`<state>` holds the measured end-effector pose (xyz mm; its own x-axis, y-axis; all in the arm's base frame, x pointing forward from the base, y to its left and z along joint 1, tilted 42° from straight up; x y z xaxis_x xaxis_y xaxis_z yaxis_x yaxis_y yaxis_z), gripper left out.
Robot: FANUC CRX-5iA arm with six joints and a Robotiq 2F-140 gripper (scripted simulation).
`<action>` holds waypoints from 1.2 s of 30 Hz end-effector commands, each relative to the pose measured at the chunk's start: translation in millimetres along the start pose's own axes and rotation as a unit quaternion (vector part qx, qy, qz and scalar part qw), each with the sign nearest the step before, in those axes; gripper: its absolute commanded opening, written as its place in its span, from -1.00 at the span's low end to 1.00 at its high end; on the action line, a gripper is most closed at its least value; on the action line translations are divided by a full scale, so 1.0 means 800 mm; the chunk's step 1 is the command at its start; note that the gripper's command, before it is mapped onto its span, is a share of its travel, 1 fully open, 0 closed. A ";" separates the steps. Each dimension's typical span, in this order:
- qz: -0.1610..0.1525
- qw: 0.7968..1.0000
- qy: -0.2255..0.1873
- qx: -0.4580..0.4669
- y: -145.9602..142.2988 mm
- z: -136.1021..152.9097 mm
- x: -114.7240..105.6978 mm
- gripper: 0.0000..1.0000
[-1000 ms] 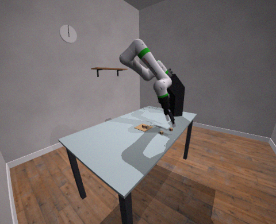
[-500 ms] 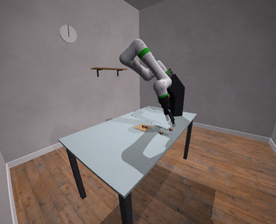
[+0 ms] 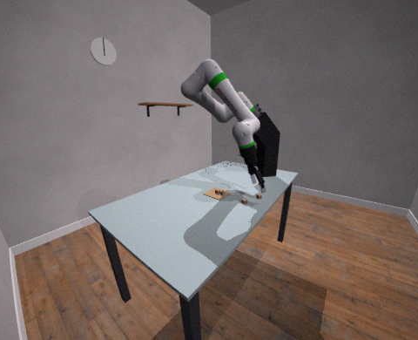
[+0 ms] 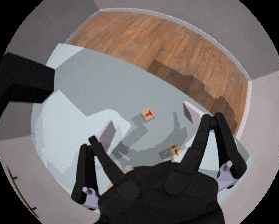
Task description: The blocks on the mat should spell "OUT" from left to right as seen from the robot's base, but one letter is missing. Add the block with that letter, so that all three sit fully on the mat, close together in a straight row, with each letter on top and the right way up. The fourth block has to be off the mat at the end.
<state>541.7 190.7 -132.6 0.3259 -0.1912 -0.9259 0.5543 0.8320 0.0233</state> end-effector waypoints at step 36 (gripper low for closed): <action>0.000 1.000 -0.001 0.000 0.055 0.116 -0.093 1.00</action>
Point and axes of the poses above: the point where the finger pads meet when closed, its own x axis out along the fingers, its own y axis across the jaws, z = x × y, the point moved 7 cm from there along -x, back along the fingers, and after that the axes turned 2 degrees about -x, right-handed, at the moved point
